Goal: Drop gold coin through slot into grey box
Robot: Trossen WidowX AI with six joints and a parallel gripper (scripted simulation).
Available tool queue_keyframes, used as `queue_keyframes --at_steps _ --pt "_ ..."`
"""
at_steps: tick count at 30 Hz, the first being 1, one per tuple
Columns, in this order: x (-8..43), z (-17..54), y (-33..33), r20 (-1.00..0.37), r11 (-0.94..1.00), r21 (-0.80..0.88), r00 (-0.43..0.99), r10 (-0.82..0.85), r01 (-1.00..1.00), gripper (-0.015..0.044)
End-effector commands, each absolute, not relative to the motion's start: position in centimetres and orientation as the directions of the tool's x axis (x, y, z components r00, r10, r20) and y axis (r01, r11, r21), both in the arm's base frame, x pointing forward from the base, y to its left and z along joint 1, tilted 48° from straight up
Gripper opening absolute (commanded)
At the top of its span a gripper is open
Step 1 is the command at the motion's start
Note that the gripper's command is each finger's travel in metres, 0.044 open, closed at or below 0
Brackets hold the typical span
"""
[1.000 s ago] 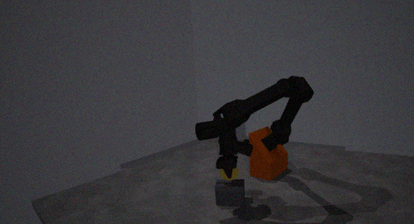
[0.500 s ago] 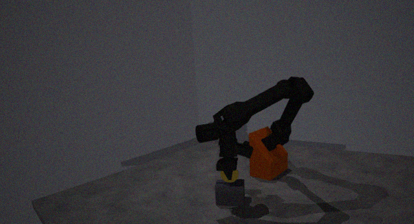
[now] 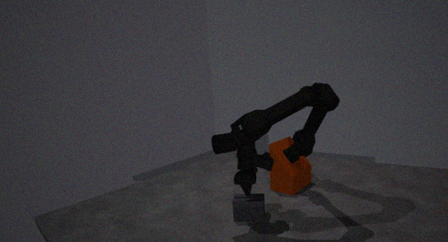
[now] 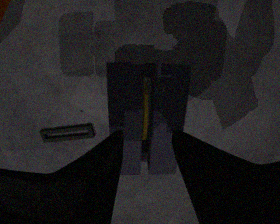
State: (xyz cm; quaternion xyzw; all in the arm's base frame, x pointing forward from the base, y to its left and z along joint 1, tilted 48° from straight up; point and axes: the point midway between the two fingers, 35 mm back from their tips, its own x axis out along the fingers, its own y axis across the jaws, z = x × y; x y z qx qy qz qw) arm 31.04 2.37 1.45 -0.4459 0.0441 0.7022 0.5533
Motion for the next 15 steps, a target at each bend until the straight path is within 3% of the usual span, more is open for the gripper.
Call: queue_keyframes --at_steps 1,9,15 --pt "31.1 2.0 1.7 -0.676 -0.384 -0.432 0.011 0.737 -0.816 0.0239" --pt "30.8 4.5 -0.9 -0.673 -0.383 -0.429 0.007 0.739 -0.818 0.0440" --pt "30.6 5.4 -1.8 -0.671 -0.382 -0.429 0.006 0.742 -0.819 0.0440"
